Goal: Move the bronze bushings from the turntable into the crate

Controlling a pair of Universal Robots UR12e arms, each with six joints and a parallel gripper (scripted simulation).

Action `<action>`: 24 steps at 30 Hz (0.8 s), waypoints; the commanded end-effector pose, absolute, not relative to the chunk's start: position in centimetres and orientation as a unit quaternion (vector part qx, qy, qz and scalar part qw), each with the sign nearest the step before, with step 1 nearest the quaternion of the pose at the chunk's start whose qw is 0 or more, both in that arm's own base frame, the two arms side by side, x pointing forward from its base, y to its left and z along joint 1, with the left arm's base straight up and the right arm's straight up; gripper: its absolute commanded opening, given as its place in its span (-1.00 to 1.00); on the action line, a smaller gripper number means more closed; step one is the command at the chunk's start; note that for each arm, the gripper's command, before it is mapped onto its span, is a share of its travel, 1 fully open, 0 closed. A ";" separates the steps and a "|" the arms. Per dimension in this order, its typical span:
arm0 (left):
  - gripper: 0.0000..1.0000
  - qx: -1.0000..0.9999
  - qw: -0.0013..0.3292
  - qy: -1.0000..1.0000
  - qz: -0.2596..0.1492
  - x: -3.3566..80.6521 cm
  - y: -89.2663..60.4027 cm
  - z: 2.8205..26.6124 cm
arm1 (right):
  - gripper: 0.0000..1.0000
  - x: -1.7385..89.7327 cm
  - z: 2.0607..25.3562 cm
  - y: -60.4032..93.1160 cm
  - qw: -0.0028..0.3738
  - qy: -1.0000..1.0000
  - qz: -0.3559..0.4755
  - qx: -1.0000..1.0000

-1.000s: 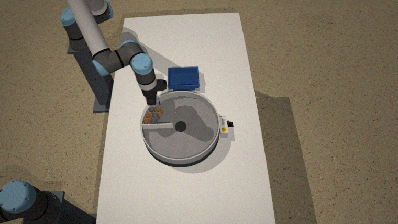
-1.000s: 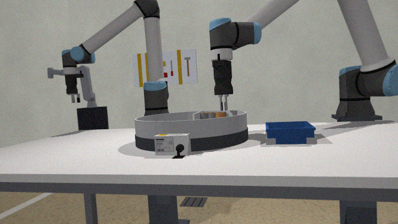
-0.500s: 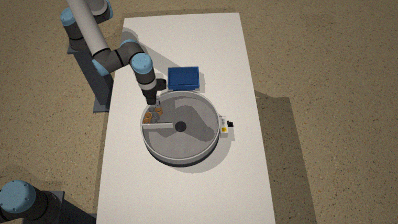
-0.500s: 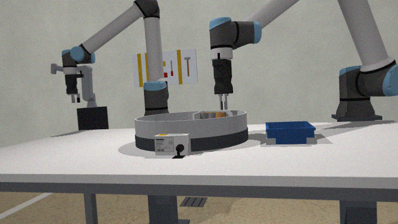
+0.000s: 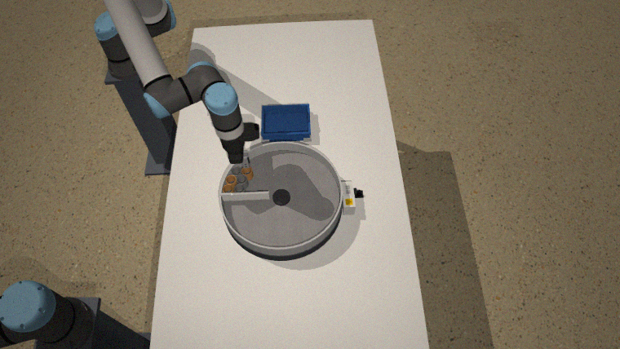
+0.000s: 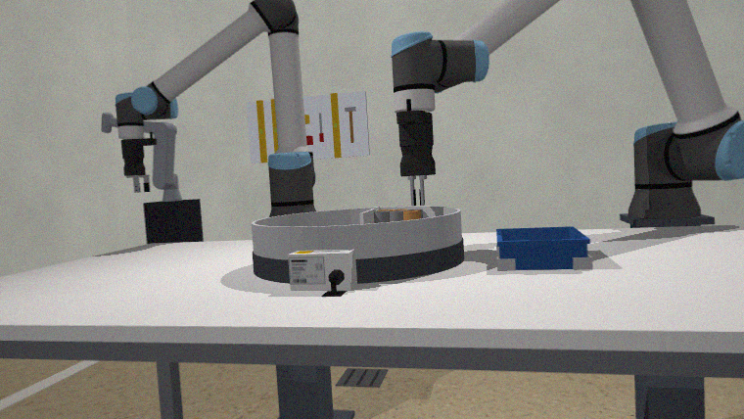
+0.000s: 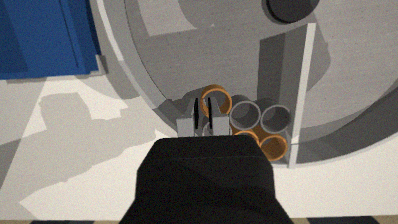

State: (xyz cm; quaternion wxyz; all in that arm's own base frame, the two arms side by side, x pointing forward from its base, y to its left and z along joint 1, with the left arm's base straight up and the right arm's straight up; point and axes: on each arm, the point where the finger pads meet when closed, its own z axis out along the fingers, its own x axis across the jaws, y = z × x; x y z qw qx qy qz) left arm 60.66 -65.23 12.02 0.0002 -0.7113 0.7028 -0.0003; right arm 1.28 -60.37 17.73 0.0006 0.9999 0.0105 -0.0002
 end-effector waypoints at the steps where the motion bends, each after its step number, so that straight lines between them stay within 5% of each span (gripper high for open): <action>1: -0.28 -0.712 0.000 0.703 0.001 60.6 -65.1 11.2 | 1.00 1.3 17.7 -60.4 0.000 0.011 0.000 1.000; 24: -0.28 -0.712 0.000 0.703 -0.001 60.7 -65.3 11.4 | 1.00 1.3 17.7 -60.4 0.000 0.011 0.000 1.000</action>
